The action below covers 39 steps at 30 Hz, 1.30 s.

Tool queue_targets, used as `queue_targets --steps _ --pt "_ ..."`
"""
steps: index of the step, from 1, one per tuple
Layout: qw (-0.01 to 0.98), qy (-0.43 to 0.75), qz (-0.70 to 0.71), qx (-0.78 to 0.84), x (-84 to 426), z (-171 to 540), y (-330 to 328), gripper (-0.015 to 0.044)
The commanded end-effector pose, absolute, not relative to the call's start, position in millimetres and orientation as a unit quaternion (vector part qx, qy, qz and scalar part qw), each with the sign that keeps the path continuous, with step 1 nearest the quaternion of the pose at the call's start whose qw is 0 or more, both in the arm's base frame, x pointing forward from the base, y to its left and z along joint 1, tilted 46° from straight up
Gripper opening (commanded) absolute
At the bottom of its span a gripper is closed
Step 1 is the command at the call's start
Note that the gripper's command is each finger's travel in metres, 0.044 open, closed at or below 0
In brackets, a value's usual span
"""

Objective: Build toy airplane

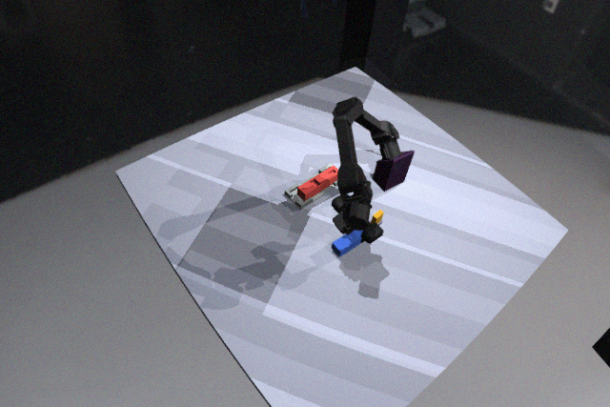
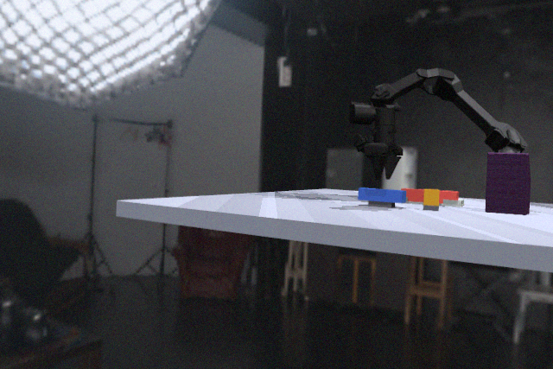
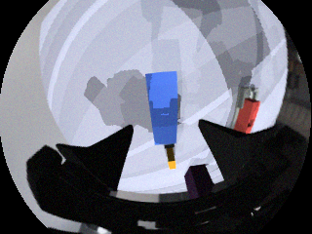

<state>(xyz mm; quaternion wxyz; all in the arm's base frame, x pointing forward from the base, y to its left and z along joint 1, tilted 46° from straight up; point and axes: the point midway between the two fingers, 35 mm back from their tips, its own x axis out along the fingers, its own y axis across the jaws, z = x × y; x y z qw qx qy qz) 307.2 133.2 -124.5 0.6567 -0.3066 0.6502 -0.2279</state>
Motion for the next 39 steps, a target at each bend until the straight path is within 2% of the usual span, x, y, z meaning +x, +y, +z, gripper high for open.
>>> queue_targets --steps 1,33,39 --pt "0.658 0.648 -0.225 -0.311 308 -134 125 0.044" --pt "0.658 0.647 -0.226 -0.312 311 -165 93 0.044" --pt "0.658 0.647 -0.226 -0.312 311 -165 93 0.0282"
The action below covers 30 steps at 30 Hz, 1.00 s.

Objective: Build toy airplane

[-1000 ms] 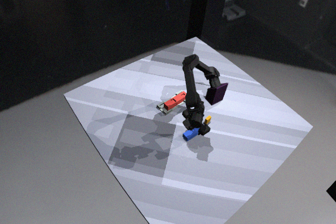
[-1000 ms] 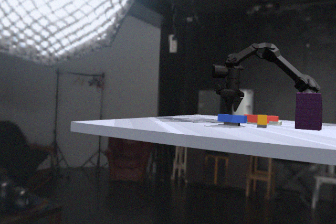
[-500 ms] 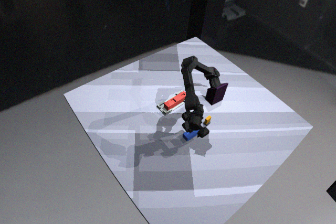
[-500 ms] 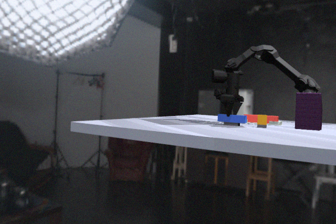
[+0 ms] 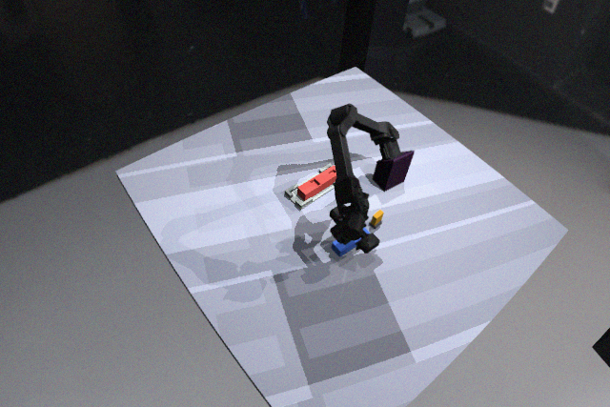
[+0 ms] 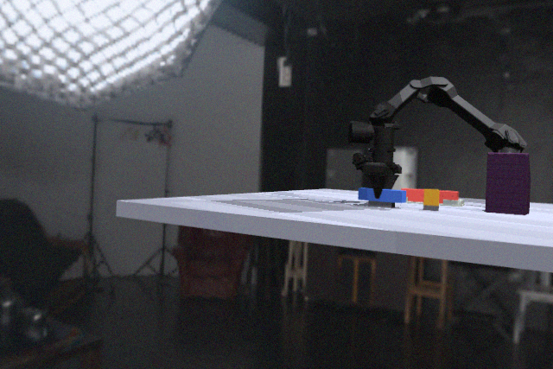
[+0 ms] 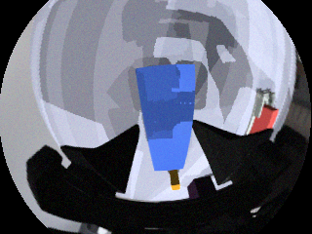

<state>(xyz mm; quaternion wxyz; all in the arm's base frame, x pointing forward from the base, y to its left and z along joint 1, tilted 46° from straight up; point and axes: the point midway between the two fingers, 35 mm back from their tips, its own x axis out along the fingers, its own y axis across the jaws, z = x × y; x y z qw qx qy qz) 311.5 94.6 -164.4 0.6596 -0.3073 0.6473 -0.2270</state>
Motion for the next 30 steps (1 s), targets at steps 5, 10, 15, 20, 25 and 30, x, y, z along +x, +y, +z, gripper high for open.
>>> queue_targets --steps 5,10,15,20,25,30 --pt "0.658 0.647 -0.226 -0.312 311 -165 93 0.019" --pt "0.658 0.647 -0.226 -0.312 311 -165 93 0.0157" --pt "0.662 0.644 -0.225 -0.31 313 -162 96 0.0045" --pt "0.674 0.635 -0.22 -0.307 319 -152 106 0.0" --pt "0.672 0.637 -0.218 -0.308 318 -145 114 0.0" --pt "0.669 0.64 -0.217 -0.31 317 -136 125 0.0"
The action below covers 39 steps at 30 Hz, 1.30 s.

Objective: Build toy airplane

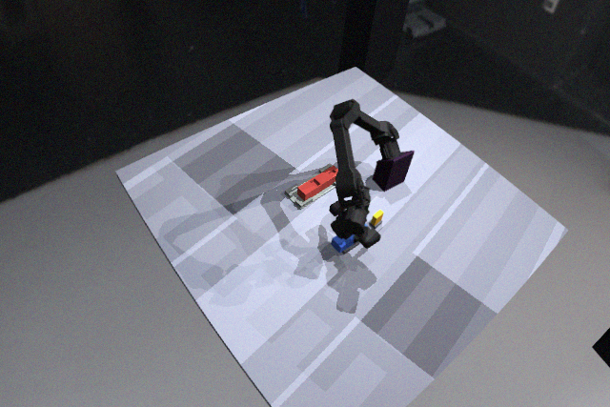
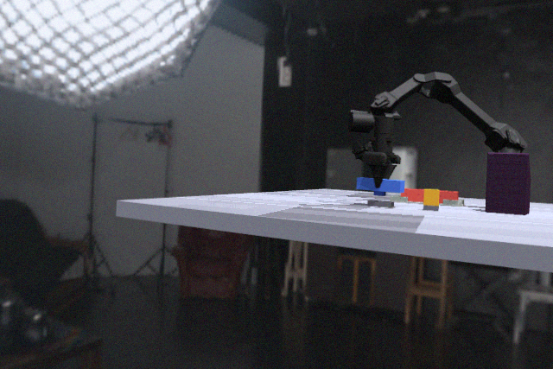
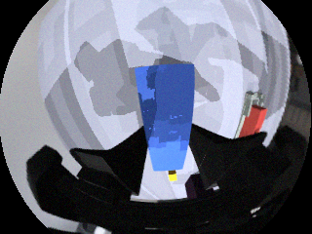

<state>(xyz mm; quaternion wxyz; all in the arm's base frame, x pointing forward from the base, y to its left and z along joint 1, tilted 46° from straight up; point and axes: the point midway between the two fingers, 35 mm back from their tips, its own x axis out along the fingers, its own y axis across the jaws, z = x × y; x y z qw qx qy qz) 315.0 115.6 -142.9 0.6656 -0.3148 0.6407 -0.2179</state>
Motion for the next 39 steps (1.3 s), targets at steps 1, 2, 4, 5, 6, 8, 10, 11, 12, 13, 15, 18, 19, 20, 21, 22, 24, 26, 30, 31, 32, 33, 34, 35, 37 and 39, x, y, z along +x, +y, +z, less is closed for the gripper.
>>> queue_targets --steps 1,2,4,5,6,8,10,11,12,13,15,18,19,20,21,22,24,26,30,31,32,33,34,35,37,39 --pt "0.668 0.641 -0.216 -0.31 317 -134 128 0.0" --pt "0.668 0.641 -0.216 -0.31 316 -132 130 0.0" --pt "0.667 0.642 -0.217 -0.31 316 -128 134 0.0" --pt "0.667 0.642 -0.217 -0.31 316 -125 137 0.0" --pt "0.666 0.643 -0.217 -0.31 315 -123 139 0.0" --pt "0.666 0.643 -0.217 -0.309 315 -119 143 0.0" --pt "0.665 0.644 -0.218 -0.309 314 -115 147 0.0" --pt "0.665 0.644 -0.218 -0.309 313 -113 150 0.0" --pt "0.664 0.645 -0.218 -0.309 313 -111 152 0.0" --pt "0.664 0.645 -0.218 -0.309 312 -108 154 0.0" --pt "0.663 0.645 -0.219 -0.309 311 -104 158 0.0" --pt "0.662 0.646 -0.22 -0.309 310 -97 164 0.0" --pt "0.662 0.647 -0.22 -0.309 309 -95 166 0.0" --pt "0.661 0.647 -0.221 -0.309 308 -93 169 0.0" --pt "0.661 0.647 -0.221 -0.309 308 -90 171 0.0" --pt "0.66 0.647 -0.221 -0.309 307 -88 173 0.0" --pt "0.66 0.648 -0.222 -0.31 306 -83 177 0.0" --pt "0.659 0.648 -0.223 -0.31 304 -78 181 0.0" --pt "0.658 0.649 -0.224 -0.31 303 -75 183 0.0" --pt "0.659 0.648 -0.225 -0.309 303 -74 183 0.0" --pt "0.66 0.648 -0.227 -0.306 304 -73 182 0.0" --pt "0.662 0.646 -0.231 -0.301 305 -71 180 0.0" --pt "0.665 0.644 -0.236 -0.295 306 -69 178 0.0" --pt "0.667 0.643 -0.241 -0.289 307 -67 176 0.0" --pt "0.672 0.639 -0.251 -0.277 309 -62 171 0.0" --pt "0.677 0.635 -0.261 -0.265 311 -58 166 0.0"
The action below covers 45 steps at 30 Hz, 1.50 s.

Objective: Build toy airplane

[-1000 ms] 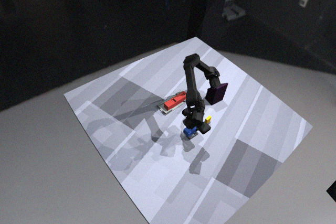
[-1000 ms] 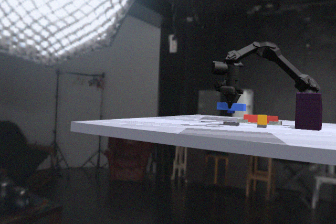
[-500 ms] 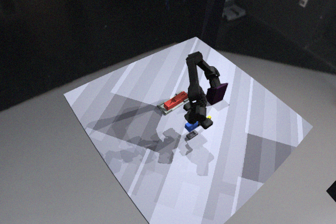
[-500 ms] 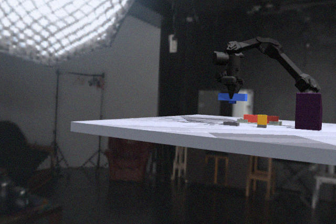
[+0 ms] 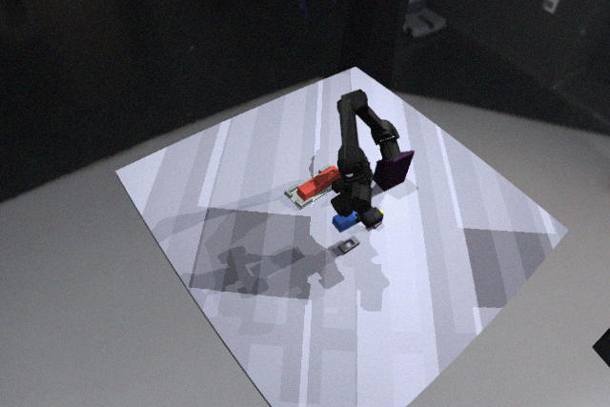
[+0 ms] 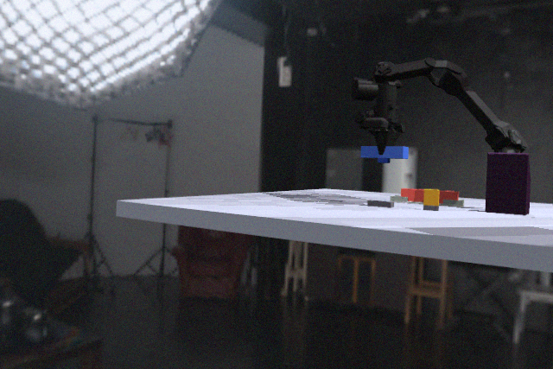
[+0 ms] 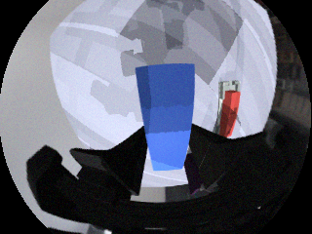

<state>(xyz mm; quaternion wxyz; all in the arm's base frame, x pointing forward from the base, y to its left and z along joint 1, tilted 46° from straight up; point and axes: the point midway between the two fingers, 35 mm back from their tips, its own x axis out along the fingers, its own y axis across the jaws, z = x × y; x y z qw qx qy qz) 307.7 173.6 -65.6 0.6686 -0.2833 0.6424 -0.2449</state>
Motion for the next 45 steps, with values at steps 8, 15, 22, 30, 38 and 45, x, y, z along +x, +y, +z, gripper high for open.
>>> queue_targets --steps 8,15,22,30,38,45 --pt "0.694 0.617 -0.3 -0.217 318 -41 147 0.0" --pt "0.707 0.599 -0.335 -0.174 322 -26 129 0.0" --pt "0.716 0.578 -0.369 -0.13 325 -12 111 0.0" --pt "0.724 0.551 -0.408 -0.08 326 4 89 0.0" --pt "0.728 0.52 -0.445 -0.03 324 18 67 0.0" --pt "0.729 0.491 -0.477 0.014 321 30 48 0.0"
